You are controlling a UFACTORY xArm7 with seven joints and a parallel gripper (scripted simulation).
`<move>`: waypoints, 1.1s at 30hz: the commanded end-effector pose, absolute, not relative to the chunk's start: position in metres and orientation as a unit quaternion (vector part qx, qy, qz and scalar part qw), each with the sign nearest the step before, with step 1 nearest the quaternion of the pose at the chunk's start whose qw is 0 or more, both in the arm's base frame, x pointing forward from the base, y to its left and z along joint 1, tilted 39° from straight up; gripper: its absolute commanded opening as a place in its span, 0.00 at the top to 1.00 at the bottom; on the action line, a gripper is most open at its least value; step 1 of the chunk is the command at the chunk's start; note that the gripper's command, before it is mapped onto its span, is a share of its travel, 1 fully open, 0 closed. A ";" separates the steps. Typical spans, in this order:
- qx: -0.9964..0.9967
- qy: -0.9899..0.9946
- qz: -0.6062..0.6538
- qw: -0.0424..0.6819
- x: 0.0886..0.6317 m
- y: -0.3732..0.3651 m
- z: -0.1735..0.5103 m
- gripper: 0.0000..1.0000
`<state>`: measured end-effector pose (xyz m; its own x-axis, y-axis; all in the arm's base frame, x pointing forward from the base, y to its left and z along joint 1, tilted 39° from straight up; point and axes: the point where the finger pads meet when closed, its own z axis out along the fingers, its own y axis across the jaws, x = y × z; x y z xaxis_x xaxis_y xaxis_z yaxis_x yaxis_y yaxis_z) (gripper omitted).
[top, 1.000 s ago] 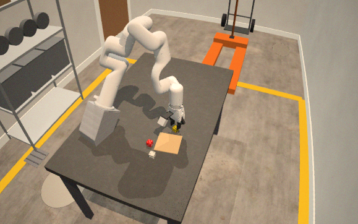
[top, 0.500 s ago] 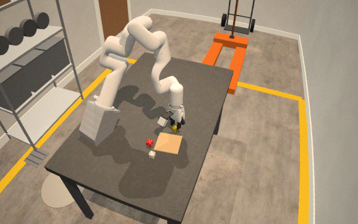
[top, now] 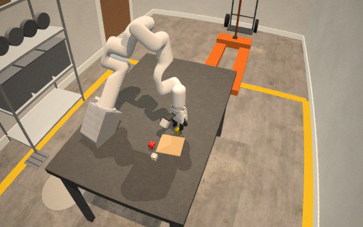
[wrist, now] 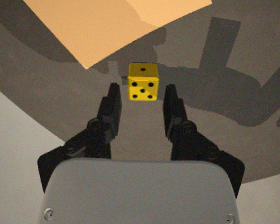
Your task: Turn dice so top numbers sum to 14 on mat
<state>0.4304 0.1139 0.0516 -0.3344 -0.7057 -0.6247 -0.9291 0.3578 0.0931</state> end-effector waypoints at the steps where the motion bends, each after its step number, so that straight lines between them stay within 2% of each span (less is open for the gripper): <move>1: -0.520 0.786 0.223 0.250 0.431 0.113 0.052 0.53; 33: -0.520 0.786 0.223 0.250 0.437 0.132 0.028 0.53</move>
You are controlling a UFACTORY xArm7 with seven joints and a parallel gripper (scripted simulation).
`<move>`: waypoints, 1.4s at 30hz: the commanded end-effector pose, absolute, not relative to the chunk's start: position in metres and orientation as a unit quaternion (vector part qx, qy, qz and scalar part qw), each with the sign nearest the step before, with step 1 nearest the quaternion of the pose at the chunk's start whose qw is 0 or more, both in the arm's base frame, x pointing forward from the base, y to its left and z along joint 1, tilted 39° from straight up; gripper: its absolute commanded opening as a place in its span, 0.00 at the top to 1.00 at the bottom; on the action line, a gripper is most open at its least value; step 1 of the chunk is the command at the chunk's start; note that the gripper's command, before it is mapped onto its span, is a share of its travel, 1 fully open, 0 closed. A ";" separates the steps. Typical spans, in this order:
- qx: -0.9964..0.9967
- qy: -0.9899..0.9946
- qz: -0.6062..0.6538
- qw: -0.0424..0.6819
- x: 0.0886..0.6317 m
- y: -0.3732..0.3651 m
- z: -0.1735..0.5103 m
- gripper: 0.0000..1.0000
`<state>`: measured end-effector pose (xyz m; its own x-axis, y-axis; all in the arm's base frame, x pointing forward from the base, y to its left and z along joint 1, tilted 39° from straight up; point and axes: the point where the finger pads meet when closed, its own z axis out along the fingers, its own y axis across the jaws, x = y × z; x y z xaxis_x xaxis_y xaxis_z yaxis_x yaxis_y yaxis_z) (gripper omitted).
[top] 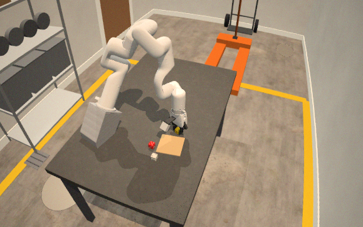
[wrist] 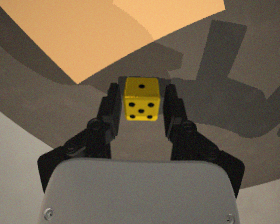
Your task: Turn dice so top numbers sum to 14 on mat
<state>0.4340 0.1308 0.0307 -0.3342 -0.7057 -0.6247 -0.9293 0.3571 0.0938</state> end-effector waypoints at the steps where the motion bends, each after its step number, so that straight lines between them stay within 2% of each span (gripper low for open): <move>1: -0.520 0.786 0.223 0.250 0.437 0.132 0.027 0.53; 41: -0.520 0.786 0.223 0.250 0.437 0.134 0.025 0.53; 42: -0.520 0.786 0.223 0.250 0.437 0.134 0.025 0.73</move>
